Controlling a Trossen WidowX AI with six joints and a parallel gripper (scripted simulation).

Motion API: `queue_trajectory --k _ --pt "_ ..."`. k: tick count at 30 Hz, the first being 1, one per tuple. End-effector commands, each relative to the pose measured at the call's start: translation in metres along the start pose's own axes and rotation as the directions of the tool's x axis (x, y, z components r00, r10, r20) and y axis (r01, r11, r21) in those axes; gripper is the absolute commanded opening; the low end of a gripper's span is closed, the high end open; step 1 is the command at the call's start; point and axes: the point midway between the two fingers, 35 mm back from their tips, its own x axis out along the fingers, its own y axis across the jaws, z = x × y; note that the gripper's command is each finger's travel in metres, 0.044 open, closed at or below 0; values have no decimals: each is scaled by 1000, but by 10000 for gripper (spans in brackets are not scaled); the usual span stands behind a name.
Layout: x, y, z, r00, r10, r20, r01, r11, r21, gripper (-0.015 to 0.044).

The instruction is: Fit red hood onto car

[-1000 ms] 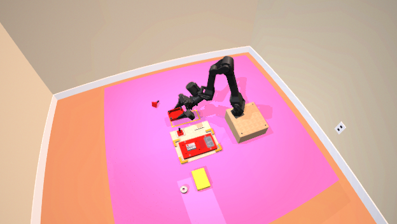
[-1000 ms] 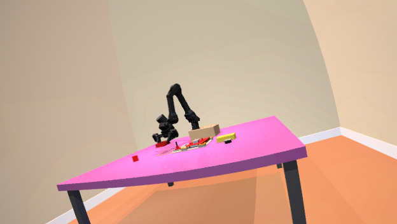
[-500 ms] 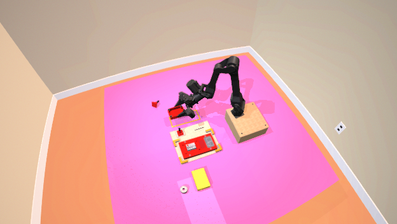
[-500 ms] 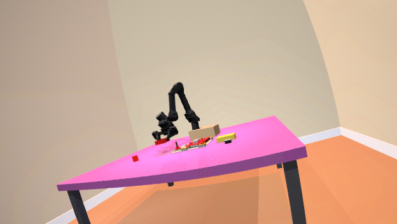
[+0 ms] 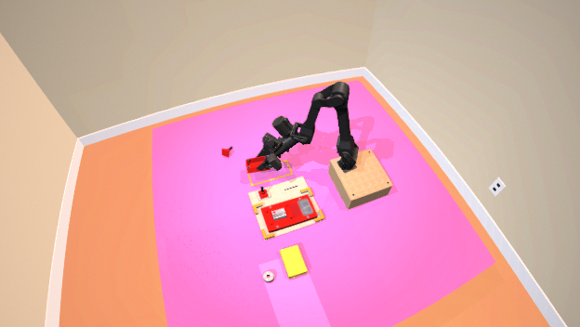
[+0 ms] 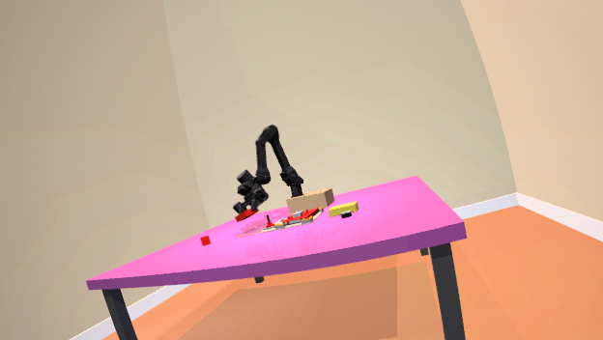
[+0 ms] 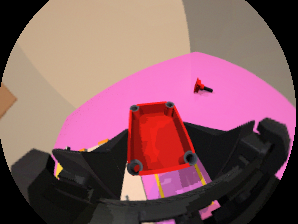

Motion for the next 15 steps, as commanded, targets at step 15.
queue_trajectory --k 15 --pt "0 1 0 1000 5 3 -6 911 411 0"
